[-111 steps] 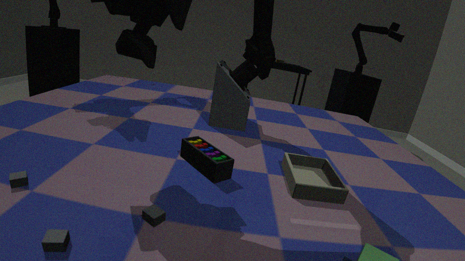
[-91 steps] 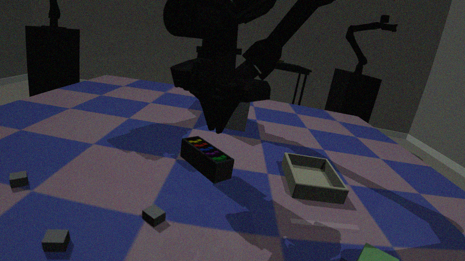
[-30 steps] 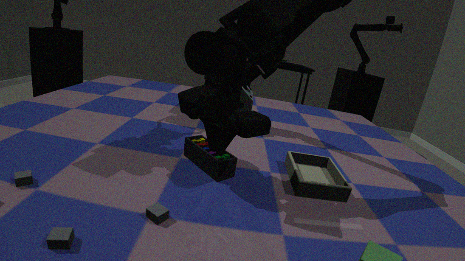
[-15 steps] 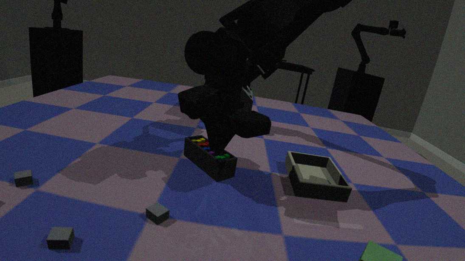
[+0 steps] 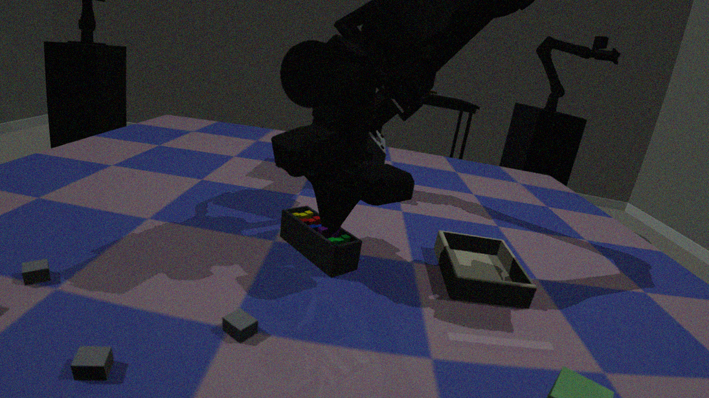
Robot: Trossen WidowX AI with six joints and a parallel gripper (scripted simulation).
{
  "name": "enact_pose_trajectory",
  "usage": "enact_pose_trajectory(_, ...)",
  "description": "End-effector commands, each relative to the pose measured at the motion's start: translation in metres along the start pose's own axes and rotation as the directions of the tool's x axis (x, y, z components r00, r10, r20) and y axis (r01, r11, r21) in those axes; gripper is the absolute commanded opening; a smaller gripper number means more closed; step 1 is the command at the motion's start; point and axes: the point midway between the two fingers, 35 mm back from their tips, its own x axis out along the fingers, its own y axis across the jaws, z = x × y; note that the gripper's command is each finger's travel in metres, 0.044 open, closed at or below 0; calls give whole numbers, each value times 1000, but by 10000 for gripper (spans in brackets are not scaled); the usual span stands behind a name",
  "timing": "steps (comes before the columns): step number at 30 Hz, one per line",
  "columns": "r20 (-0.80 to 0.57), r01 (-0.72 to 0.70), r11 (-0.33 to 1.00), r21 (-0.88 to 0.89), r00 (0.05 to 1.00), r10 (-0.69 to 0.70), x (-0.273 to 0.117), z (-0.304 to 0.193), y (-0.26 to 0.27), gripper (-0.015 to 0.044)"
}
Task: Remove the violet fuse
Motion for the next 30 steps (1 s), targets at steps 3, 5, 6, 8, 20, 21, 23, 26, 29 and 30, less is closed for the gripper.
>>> enact_pose_trajectory(3,2,1,1000,-4,1000,-1,-4,0,0,0)
enact_pose_trajectory(5,2,1,1000,-4,1000,-1,-5,0,0,0)
enact_pose_trajectory(6,2,1,1000,-4,1000,-1,-5,1,0,0)
enact_pose_trajectory(8,2,1,1000,-4,1000,-1,-6,1,0,0)
enact_pose_trajectory(20,2,1,1000,-3,1000,-1,-12,1,0,0)
enact_pose_trajectory(21,2,1,1000,-3,1000,-1,-12,1,0,0)
enact_pose_trajectory(23,2,1,1000,-3,1000,-1,-13,1,0,0)
enact_pose_trajectory(26,2,0,1000,-3,1000,0,-15,1,0,0)
enact_pose_trajectory(29,2,0,1000,-3,1000,0,-16,1,0,0)
enact_pose_trajectory(30,2,0,1000,-3,1000,0,-17,1,0,0)
